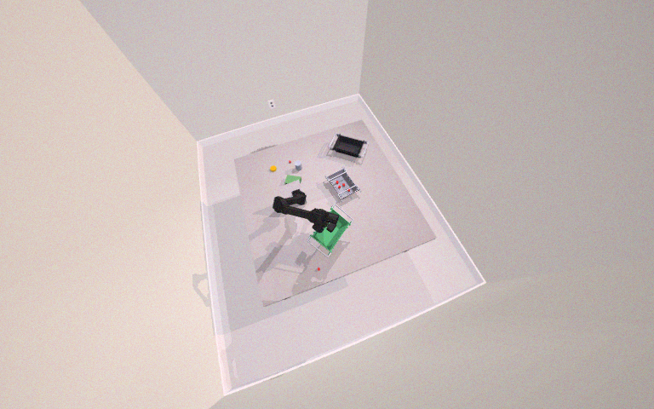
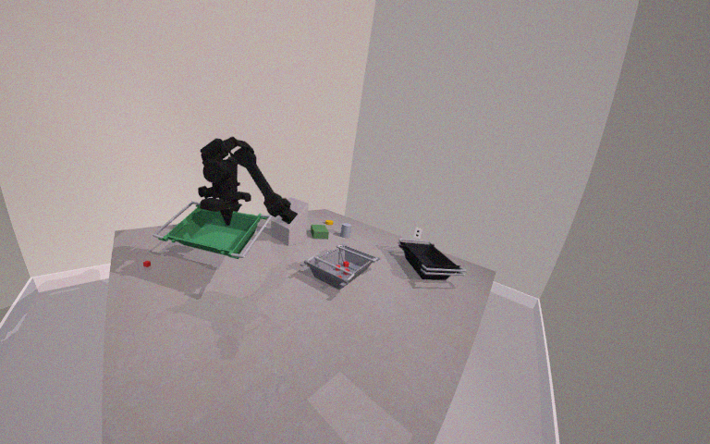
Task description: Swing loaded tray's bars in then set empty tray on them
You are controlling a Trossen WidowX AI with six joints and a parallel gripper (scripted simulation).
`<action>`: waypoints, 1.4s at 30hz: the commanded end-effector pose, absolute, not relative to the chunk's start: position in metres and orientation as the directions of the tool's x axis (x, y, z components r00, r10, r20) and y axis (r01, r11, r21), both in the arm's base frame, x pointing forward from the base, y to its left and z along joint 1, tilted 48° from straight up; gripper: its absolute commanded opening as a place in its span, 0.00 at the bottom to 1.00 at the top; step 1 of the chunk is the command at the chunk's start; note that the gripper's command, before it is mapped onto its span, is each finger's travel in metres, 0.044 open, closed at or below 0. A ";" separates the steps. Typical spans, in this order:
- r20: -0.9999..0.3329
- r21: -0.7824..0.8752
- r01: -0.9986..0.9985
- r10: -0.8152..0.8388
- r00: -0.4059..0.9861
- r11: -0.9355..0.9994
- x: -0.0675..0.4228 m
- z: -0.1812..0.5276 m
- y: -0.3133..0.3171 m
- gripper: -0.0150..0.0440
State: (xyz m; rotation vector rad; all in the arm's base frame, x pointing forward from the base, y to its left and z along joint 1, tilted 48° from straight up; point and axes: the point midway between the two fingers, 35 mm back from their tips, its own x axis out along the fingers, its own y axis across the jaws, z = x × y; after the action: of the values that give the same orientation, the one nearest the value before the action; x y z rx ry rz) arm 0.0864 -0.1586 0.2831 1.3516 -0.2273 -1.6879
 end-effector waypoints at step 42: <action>-0.732 0.502 0.720 -0.679 0.059 -0.479 0.167 0.266 -0.149 0.25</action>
State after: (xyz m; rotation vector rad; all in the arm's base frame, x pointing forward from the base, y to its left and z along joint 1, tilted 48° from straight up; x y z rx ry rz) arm 0.1546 -0.1532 0.2666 1.2631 0.0209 -1.6676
